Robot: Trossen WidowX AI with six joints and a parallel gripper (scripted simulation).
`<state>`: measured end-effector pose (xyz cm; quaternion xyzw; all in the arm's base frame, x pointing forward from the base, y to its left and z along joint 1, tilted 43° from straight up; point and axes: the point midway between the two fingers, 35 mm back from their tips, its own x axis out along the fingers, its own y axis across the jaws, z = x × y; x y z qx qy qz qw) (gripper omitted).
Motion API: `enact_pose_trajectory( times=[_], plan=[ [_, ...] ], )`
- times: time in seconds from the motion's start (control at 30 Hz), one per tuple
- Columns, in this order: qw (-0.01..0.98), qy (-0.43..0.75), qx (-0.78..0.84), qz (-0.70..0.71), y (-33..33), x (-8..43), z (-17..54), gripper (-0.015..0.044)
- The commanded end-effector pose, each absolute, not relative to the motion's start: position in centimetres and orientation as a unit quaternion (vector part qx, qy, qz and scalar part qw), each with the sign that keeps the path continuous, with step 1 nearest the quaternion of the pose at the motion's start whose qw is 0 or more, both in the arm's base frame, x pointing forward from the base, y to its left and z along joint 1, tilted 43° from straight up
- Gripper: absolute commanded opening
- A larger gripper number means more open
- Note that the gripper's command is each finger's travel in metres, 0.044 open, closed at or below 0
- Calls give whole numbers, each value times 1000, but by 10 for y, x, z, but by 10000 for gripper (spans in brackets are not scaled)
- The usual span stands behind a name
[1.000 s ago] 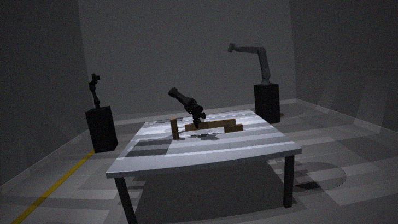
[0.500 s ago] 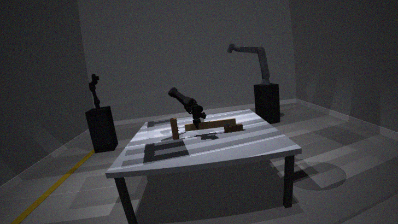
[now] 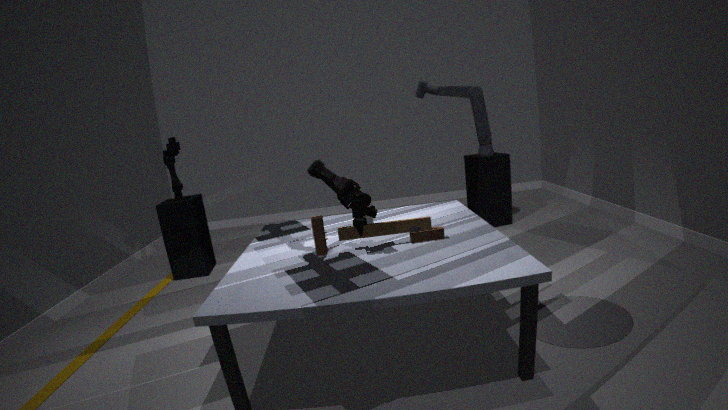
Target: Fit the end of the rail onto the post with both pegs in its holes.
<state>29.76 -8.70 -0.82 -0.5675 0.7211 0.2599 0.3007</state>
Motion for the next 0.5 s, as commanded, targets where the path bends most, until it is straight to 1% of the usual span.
enact_pose_trajectory(
  times=[0.0, 0.47],
  plan=[
    [303, 718, -570, 262, -86, 298, -7, 0],
    [302, 718, -570, 262, -89, 298, -4, 0]
  ],
)
